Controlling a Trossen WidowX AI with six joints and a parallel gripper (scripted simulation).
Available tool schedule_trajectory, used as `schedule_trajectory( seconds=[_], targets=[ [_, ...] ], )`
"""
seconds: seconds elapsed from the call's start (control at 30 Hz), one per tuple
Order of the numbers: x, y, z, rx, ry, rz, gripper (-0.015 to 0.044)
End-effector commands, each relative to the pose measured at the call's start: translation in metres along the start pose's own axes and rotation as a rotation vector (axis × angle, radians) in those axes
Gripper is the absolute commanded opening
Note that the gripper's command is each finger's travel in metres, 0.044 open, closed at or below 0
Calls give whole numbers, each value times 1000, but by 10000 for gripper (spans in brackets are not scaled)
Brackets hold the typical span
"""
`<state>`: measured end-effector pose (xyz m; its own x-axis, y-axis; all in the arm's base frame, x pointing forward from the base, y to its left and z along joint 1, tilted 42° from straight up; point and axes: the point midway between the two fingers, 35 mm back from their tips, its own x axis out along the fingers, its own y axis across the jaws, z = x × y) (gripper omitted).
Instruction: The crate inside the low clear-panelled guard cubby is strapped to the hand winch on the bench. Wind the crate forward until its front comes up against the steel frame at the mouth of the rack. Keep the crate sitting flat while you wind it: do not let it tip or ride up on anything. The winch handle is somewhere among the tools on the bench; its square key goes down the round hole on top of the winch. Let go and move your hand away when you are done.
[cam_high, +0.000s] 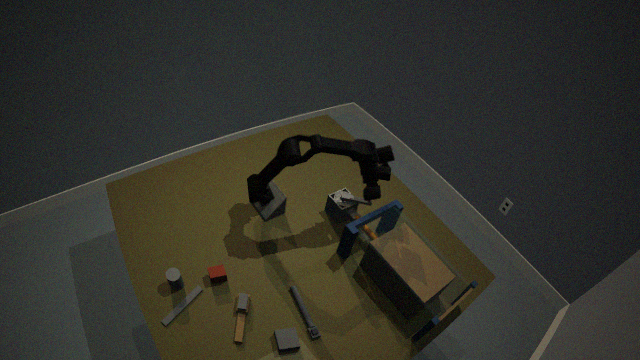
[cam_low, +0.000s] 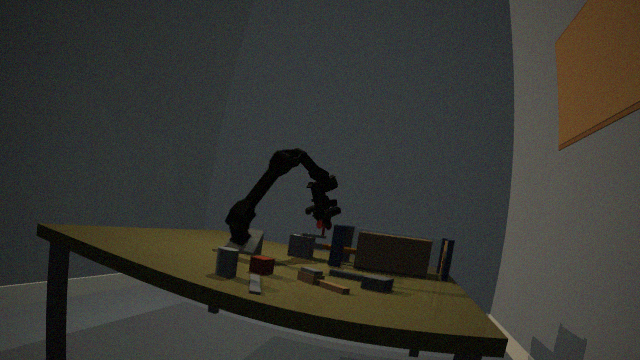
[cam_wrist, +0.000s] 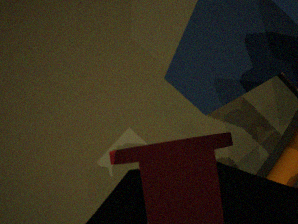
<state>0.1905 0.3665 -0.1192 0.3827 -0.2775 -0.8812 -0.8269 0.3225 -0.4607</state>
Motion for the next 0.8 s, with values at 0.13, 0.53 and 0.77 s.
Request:
schedule_trajectory(
  seconds=[0.13, 0.53, 0.77],
  targets=[
    [-2, 30, -5, -17, 5, 40, 0],
    [-6, 49, -11, -17, 5, 42, 0],
    [-8, 59, -16, -17, 6, 43, 0]
  ],
)
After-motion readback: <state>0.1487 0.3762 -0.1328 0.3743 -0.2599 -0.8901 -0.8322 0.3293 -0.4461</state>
